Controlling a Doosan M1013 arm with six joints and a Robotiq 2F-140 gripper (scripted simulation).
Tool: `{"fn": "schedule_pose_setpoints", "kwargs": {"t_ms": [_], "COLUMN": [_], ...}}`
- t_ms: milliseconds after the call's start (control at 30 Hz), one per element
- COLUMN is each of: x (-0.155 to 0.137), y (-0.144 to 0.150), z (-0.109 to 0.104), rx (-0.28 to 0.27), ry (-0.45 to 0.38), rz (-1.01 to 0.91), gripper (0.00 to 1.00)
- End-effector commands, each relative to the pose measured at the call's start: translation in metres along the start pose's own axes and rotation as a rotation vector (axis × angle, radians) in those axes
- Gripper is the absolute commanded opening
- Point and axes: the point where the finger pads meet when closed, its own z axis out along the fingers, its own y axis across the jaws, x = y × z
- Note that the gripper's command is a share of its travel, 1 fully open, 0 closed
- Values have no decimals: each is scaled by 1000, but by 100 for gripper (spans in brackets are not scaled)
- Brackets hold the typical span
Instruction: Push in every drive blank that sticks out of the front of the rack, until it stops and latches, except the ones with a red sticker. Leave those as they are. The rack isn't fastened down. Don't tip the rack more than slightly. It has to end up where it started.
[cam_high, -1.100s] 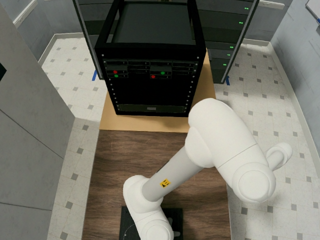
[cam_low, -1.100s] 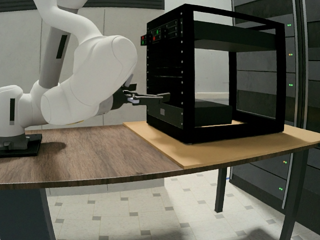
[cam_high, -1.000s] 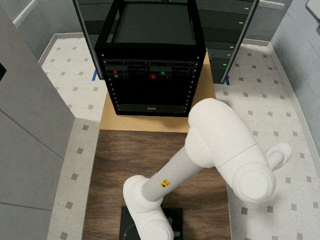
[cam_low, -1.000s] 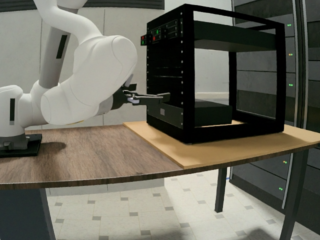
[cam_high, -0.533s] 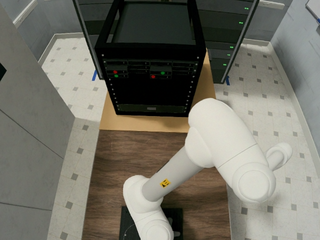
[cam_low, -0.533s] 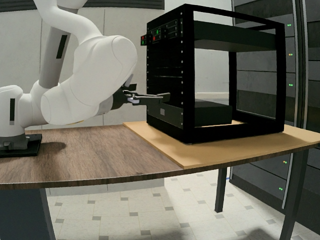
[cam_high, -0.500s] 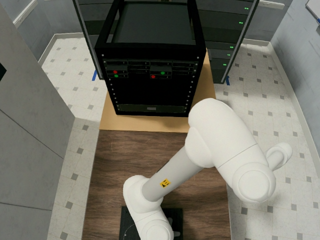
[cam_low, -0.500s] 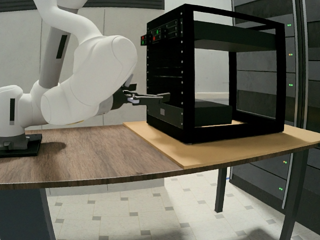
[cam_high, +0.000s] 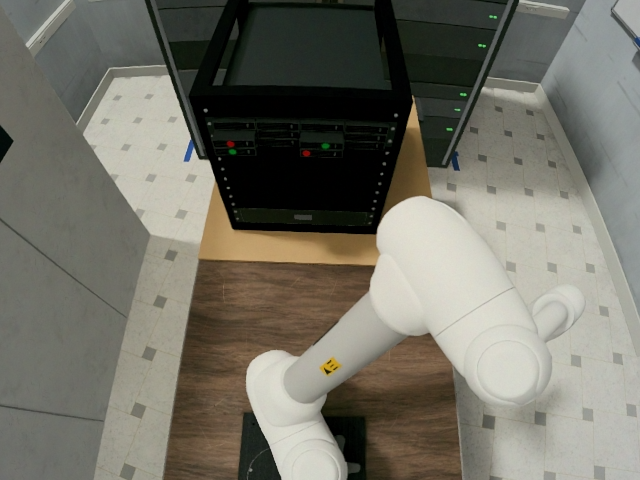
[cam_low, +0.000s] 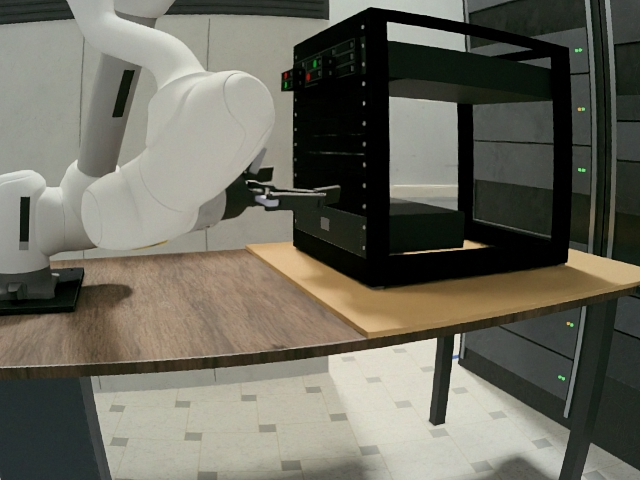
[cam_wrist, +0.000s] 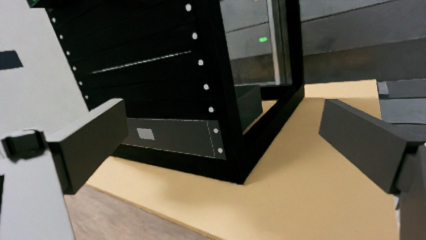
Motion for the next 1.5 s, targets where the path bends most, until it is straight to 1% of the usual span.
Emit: {"fn": "schedule_pose_setpoints", "kwargs": {"t_ms": [0,633,833,933,1067,1133,1467], "x": [1,1,4,9,19,19,56], "y": [0,0,-8,-19,-43,-43,-129], "z": [0,0,6,13,30,30,90], "rx": [0,0,-8,-20,-45,-45,-135], "ry": [0,0,9,22,50,50,151], "rz": [-1,-1,23,59,139,139,420], "gripper": [100,100,100,100,100,100,100]}}
